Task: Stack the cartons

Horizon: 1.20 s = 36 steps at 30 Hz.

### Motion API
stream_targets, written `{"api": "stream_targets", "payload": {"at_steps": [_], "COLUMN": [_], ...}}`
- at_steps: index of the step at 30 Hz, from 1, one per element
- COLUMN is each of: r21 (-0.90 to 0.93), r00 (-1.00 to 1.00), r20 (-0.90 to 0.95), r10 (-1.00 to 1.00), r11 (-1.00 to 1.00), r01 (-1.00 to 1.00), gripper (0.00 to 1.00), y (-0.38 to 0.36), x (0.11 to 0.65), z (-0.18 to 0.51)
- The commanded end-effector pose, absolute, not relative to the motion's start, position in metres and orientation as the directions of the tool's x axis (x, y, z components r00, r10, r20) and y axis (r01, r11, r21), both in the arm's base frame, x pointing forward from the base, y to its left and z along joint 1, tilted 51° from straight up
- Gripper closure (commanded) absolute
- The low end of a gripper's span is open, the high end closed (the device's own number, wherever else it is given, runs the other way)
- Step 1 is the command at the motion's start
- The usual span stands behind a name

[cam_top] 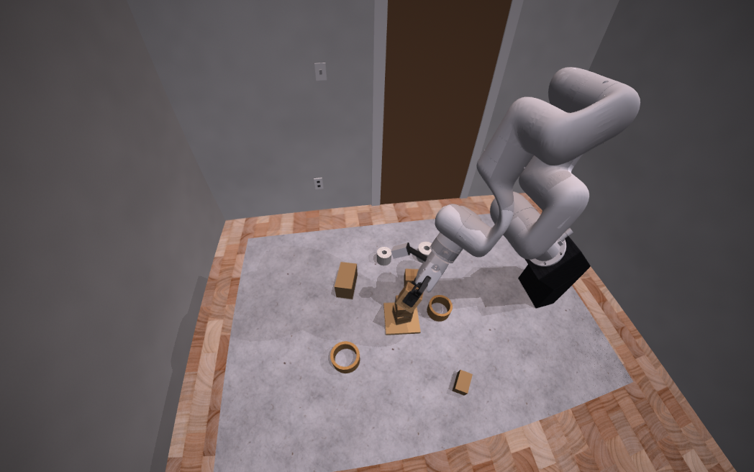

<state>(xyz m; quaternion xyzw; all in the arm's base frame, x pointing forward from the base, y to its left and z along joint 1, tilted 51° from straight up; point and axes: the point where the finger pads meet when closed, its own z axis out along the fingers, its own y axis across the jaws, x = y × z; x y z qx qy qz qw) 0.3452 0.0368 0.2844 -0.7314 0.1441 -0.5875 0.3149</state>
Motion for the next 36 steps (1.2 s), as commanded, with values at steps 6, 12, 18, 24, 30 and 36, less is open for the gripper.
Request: {"api": "stream_targets", "payload": {"at_steps": [6, 12, 18, 24, 30, 36], "r21": [-0.410, -0.304, -0.031, 0.204, 0.441, 0.629], "r00": [0.290, 0.275, 0.282, 0.261, 0.185, 0.078], "r20": [0.896, 0.934, 0.957, 0.906, 0.779, 0.582], "r10": [-0.335, -0.229, 0.067, 0.334, 0.599, 0.809], "r11": [-0.875, -0.913, -0.943, -0.883, -0.733, -0.509], "r01": [0.257, 0.271, 0.332, 0.423, 0.517, 0.588], "gripper": [1.00, 1.00, 1.00, 1.00, 1.00, 1.00], "y": [0.011, 0.011, 0.010, 0.010, 0.011, 0.011], "x": [0.346, 0.371, 0.382, 0.383, 0.389, 0.391], "z": [0.289, 0.271, 0.260, 0.259, 0.253, 0.251]}}
